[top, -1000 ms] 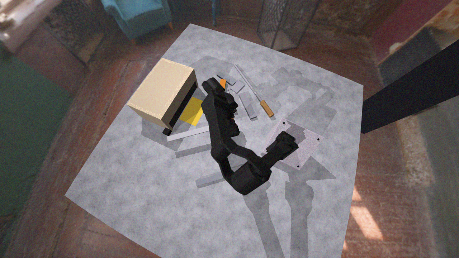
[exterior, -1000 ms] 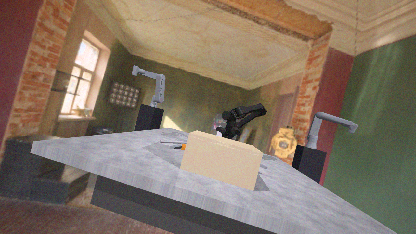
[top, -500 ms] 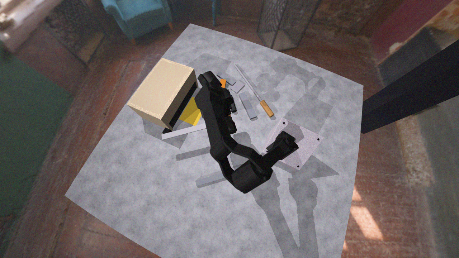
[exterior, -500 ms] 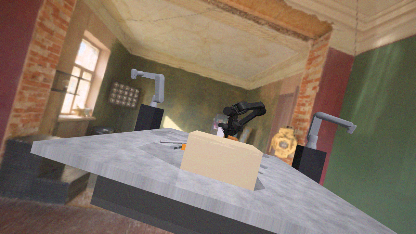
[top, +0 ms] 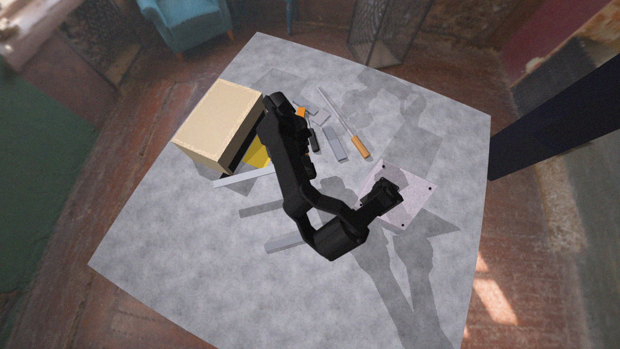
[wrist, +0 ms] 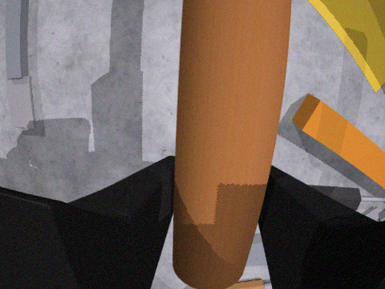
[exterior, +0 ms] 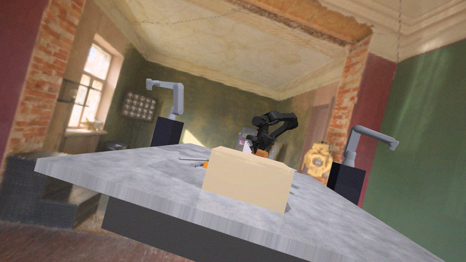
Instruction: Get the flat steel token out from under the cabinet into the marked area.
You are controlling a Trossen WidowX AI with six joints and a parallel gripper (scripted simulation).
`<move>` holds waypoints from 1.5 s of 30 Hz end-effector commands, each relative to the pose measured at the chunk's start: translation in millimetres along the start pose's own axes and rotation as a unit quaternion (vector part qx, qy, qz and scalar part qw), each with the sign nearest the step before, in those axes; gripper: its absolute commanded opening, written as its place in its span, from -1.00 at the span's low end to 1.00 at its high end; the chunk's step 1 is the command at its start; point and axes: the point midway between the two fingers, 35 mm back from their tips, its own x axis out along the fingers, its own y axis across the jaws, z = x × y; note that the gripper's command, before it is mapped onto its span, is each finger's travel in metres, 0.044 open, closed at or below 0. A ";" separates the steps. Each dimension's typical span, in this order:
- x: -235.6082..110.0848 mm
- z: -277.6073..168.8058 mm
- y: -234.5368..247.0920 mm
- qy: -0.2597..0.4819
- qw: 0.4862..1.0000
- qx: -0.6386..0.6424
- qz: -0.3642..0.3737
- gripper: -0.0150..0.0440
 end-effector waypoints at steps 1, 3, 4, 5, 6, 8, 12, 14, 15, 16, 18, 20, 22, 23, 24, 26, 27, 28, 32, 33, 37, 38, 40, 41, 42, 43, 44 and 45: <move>-5.8 12.4 -0.8 -0.008 1.000 -0.004 -0.007 -0.49; -5.9 16.3 -0.7 -0.008 1.000 -0.004 -0.007 -0.49; -6.0 18.3 -0.7 -0.008 1.000 -0.004 -0.007 -0.49; -6.0 20.2 -0.7 -0.008 1.000 -0.004 -0.007 -0.49; -6.1 22.1 -0.6 -0.008 1.000 -0.004 -0.007 -0.49; -6.1 26.1 -0.5 -0.008 1.000 -0.004 -0.007 -0.49; -6.3 34.4 -0.3 -0.008 1.000 -0.005 -0.007 -0.49; -6.4 38.7 -0.2 -0.008 1.000 -0.005 -0.007 -0.49; -6.5 40.4 -0.2 -0.008 1.000 -0.005 -0.007 -0.49; -6.5 42.0 -0.3 -0.008 1.000 -0.005 -0.007 -0.49; -6.6 45.7 -0.4 -0.009 1.000 -0.005 -0.007 -0.49; -6.7 49.5 -0.6 -0.009 1.000 -0.005 -0.007 -0.49; -6.8 53.2 -0.9 -0.009 1.000 -0.005 -0.007 -0.49; -6.8 55.0 -1.1 -0.009 1.000 -0.005 -0.007 -0.49; -6.9 56.9 -1.3 -0.009 1.000 -0.005 -0.007 -0.49; -7.0 60.7 -1.9 -0.009 1.000 -0.005 -0.007 -0.49; -7.0 62.6 -2.3 -0.009 1.000 -0.005 -0.007 -0.49; -7.1 64.2 -2.6 -0.009 1.000 -0.005 -0.007 -0.49; -7.0 62.6 -2.1 -0.009 1.000 -0.013 -0.007 -0.49; -7.0 62.0 -1.9 -0.009 1.000 -0.016 -0.007 -0.49; -7.0 61.4 -1.6 -0.009 0.999 -0.031 -0.007 -0.49; -7.0 61.3 -1.6 -0.009 0.999 -0.035 -0.007 -0.49; -7.0 61.1 -1.5 -0.009 0.999 -0.043 -0.007 -0.49; -7.0 61.0 -1.4 -0.009 0.999 -0.047 -0.007 -0.49; -7.0 61.0 -1.4 -0.009 0.999 -0.051 -0.007 -0.49; -7.0 60.9 -1.4 -0.008 0.998 -0.054 -0.007 -0.49; -6.9 60.8 -1.3 -0.008 0.998 -0.058 -0.007 -0.49; -6.9 60.7 -1.3 -0.008 0.998 -0.062 -0.007 -0.49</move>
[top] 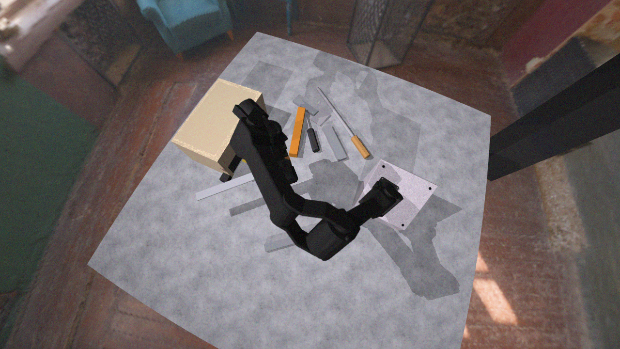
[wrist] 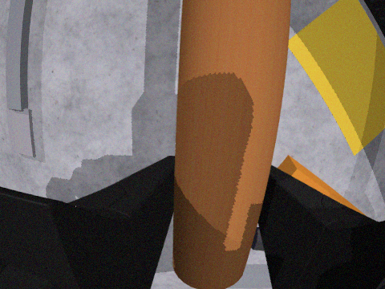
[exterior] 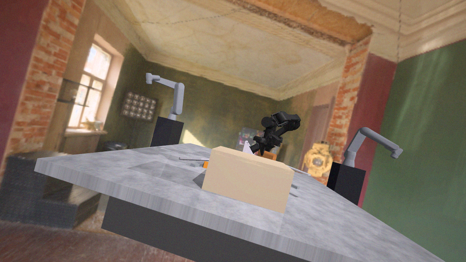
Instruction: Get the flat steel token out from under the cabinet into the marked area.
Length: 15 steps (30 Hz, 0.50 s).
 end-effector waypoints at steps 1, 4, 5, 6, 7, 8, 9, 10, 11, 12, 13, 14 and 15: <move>-3.5 1.4 -0.9 -0.009 1.000 -0.016 -0.003 -0.49; -3.5 1.2 -0.8 -0.009 1.000 -0.027 -0.003 -0.49; -3.5 1.2 -0.7 -0.009 0.999 -0.031 -0.003 -0.49; -3.5 1.1 -0.7 -0.009 0.999 -0.035 -0.003 -0.49; -3.5 1.1 -0.7 -0.009 0.999 -0.039 -0.003 -0.49; -3.5 1.1 -0.7 -0.008 0.999 -0.043 -0.003 -0.49; -3.5 1.0 -0.7 -0.008 0.999 -0.047 -0.003 -0.49; -3.5 1.0 -0.7 -0.008 0.999 -0.051 -0.003 -0.49; -3.5 1.0 -0.6 -0.008 0.998 -0.055 -0.003 -0.49; -3.5 0.9 -0.6 -0.008 0.998 -0.059 -0.003 -0.49; -3.5 0.9 -0.6 -0.008 0.998 -0.063 -0.003 -0.49; -3.5 0.9 -0.6 -0.008 0.998 -0.066 -0.003 -0.49; -3.5 0.9 -0.6 -0.008 0.997 -0.070 -0.003 -0.49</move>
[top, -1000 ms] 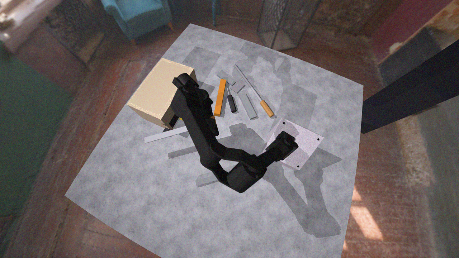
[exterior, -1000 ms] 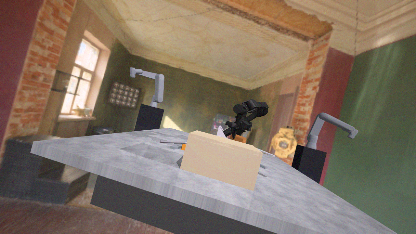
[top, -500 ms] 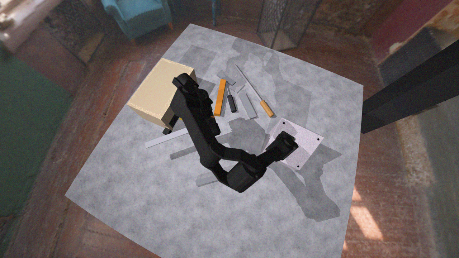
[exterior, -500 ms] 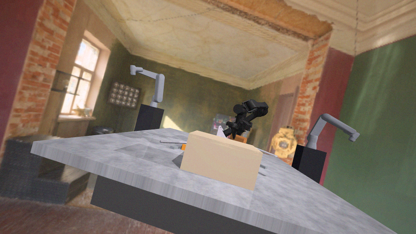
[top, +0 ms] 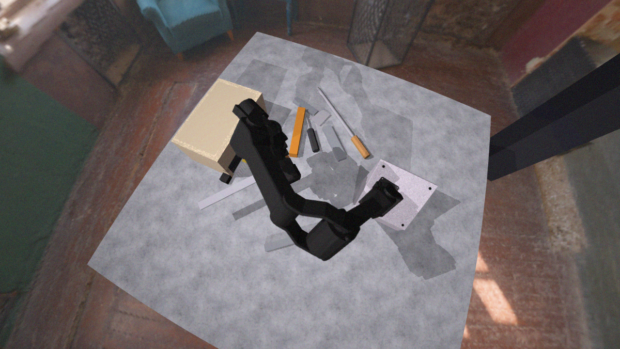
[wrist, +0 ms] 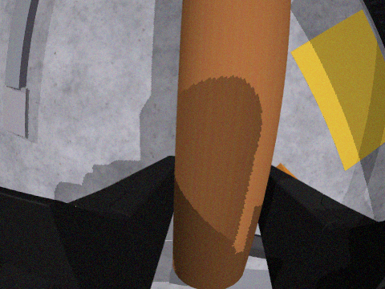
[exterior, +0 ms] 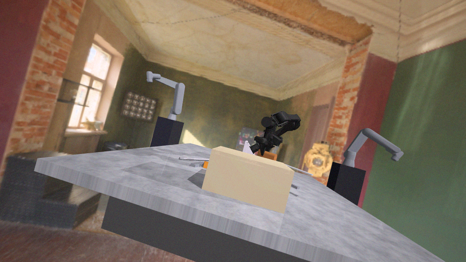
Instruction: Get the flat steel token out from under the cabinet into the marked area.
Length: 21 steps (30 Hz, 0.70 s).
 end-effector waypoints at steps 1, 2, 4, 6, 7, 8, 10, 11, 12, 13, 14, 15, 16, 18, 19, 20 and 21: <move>-3.3 0.9 -0.5 -0.008 1.000 -0.015 -0.004 -0.49; -3.3 0.9 -0.5 -0.008 1.000 -0.019 -0.004 -0.49; -3.3 0.8 -0.5 -0.008 1.000 -0.027 -0.004 -0.49; -3.3 0.8 -0.5 -0.008 0.999 -0.035 -0.004 -0.49; -3.3 0.8 -0.5 -0.008 0.999 -0.039 -0.004 -0.49; -3.3 0.7 -0.4 -0.008 0.999 -0.043 -0.004 -0.49; -3.3 0.7 -0.4 -0.008 0.999 -0.051 -0.004 -0.49; -3.3 0.7 -0.4 -0.008 0.998 -0.055 -0.004 -0.49; -3.3 0.7 -0.4 -0.008 0.998 -0.059 -0.004 -0.49; -3.3 0.6 -0.4 -0.008 0.998 -0.063 -0.004 -0.49; -3.3 0.6 -0.4 -0.008 0.998 -0.066 -0.004 -0.49; -3.3 0.6 -0.4 -0.008 0.997 -0.070 -0.004 -0.49; -3.3 0.6 -0.4 -0.008 0.997 -0.074 -0.004 -0.49; -3.2 0.5 -0.4 -0.008 0.997 -0.082 -0.004 -0.49; -3.2 0.5 -0.3 -0.008 0.996 -0.086 -0.004 -0.49; -3.2 0.5 -0.3 -0.008 0.996 -0.090 -0.004 -0.49; -3.2 0.5 -0.3 -0.008 0.996 -0.094 -0.004 -0.49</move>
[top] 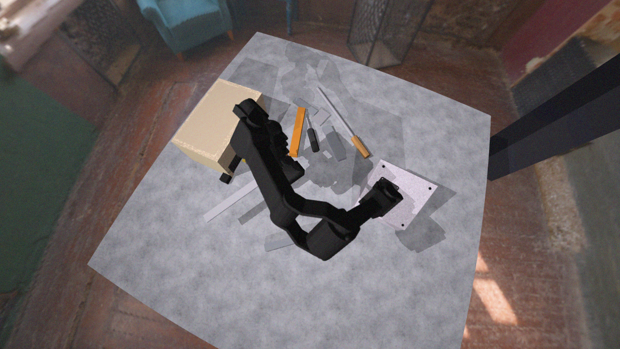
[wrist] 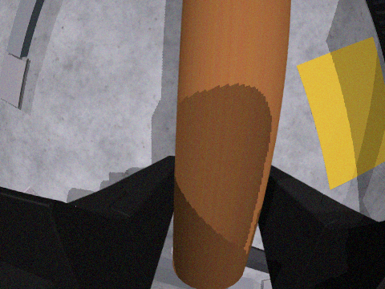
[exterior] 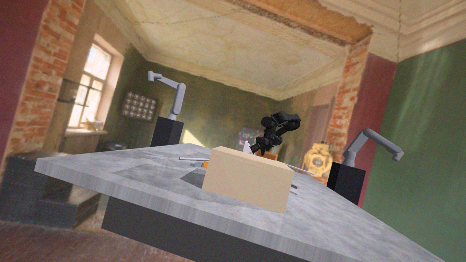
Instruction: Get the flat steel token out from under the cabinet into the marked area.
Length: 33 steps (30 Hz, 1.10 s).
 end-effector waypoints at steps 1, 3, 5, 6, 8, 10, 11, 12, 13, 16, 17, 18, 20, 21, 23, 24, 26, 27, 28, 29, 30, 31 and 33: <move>-3.1 0.8 -0.4 -0.007 1.000 -0.015 -0.005 -0.49; -3.1 0.7 -0.4 -0.007 1.000 -0.023 -0.005 -0.49; -3.1 0.7 -0.4 -0.007 0.999 -0.031 -0.005 -0.49; -3.1 0.7 -0.4 -0.007 0.999 -0.035 -0.005 -0.49; -3.1 0.6 -0.4 -0.007 0.999 -0.043 -0.005 -0.49; -3.1 0.6 -0.3 -0.007 0.999 -0.051 -0.005 -0.49; -3.1 0.6 -0.3 -0.007 0.998 -0.055 -0.005 -0.49; -3.1 0.5 -0.3 -0.007 0.998 -0.059 -0.005 -0.49; -3.1 0.5 -0.3 -0.007 0.998 -0.063 -0.005 -0.49; -3.1 0.5 -0.3 -0.007 0.997 -0.074 -0.005 -0.49; -3.1 0.4 -0.3 -0.007 0.997 -0.078 -0.005 -0.49; -3.1 0.4 -0.3 -0.007 0.997 -0.082 -0.005 -0.49; -3.1 0.4 -0.2 -0.007 0.996 -0.090 -0.005 -0.49; -3.1 0.3 -0.2 -0.007 0.996 -0.094 -0.005 -0.49; -3.1 0.3 -0.2 -0.007 0.995 -0.102 -0.005 -0.49; -3.1 0.3 -0.2 -0.007 0.994 -0.105 -0.005 -0.49; -3.1 0.2 -0.2 -0.007 0.994 -0.113 -0.005 -0.49; -3.1 0.2 -0.2 -0.007 0.993 -0.117 -0.005 -0.49; -3.1 0.2 -0.2 -0.007 0.993 -0.121 -0.005 -0.49; -3.1 0.1 -0.1 -0.007 0.992 -0.125 -0.005 -0.49; -3.1 0.1 -0.1 -0.007 0.992 -0.129 -0.005 -0.49; -3.1 0.1 -0.1 -0.007 0.991 -0.133 -0.005 -0.49; -3.1 0.0 -0.1 -0.006 0.990 -0.140 -0.005 -0.49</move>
